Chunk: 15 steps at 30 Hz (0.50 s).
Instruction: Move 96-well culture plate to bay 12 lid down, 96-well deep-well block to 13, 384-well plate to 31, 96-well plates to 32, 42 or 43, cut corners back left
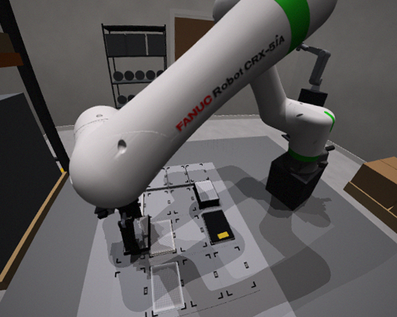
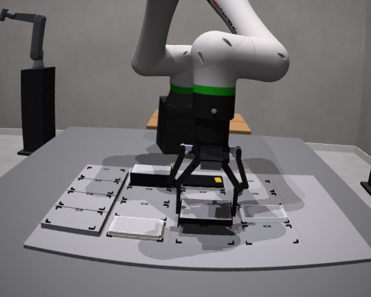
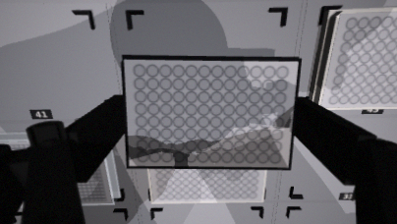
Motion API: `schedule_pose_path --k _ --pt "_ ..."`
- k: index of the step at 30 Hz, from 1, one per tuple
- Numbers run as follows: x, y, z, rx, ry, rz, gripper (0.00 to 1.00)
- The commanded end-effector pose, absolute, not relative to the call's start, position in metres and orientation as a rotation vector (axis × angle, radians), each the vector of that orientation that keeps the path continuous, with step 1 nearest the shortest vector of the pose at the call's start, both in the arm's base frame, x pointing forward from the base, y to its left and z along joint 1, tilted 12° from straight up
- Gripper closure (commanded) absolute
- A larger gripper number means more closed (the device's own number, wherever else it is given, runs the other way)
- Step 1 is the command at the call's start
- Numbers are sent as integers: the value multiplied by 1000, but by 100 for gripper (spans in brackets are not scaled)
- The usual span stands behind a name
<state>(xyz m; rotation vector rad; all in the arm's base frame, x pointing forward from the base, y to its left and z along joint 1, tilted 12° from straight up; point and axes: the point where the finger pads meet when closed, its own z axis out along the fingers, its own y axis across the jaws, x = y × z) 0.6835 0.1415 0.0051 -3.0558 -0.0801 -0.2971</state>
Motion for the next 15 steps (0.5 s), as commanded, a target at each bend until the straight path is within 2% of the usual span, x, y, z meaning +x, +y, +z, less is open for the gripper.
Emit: schedule_pose_path --k 1,15 --pt "683 141 11 -3055 -80 -300 90" --pt "680 140 27 -3055 -80 -300 90"
